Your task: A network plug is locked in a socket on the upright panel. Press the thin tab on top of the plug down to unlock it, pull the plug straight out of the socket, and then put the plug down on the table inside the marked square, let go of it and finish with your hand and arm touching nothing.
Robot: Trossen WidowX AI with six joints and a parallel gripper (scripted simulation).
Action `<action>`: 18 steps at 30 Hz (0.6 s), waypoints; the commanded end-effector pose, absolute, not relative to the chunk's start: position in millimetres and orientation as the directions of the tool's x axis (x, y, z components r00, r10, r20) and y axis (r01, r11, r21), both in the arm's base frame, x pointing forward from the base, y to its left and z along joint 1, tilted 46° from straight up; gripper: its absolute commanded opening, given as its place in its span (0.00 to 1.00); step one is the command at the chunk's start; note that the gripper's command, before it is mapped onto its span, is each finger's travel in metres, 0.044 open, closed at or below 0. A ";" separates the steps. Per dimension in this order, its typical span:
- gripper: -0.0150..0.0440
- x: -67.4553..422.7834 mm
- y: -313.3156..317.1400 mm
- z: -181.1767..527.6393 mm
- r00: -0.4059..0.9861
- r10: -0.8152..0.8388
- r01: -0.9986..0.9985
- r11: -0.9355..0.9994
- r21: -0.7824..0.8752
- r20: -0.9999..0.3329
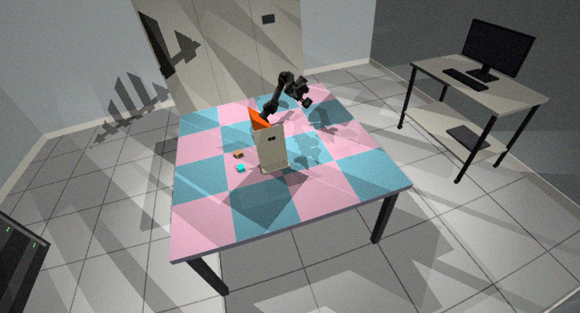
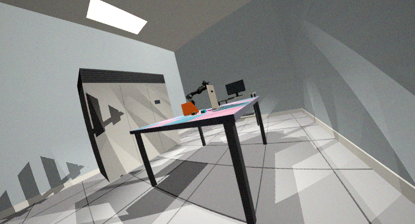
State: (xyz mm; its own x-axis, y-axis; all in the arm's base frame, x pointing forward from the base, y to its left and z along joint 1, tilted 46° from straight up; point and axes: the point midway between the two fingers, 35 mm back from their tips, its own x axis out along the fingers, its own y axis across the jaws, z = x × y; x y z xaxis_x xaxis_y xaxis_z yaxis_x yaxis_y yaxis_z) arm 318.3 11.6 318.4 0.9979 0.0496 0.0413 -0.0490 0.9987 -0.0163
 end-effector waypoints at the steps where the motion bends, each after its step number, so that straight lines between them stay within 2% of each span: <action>1: 0.89 318.6 11.3 317.8 0.998 0.049 -0.049 0.999 -0.018 0.041; 9: 0.53 335.0 -6.0 278.3 0.999 0.031 -0.032 0.993 -0.118 -0.007; 18: 0.52 346.3 -27.2 218.2 0.997 0.032 -0.050 0.956 -0.290 -0.066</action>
State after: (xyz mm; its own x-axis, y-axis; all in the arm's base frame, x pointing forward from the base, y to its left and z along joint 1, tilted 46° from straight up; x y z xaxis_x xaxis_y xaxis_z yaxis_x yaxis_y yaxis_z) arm 344.9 -21.3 240.8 0.9989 0.0263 -0.0377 -0.0345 0.9705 -0.2386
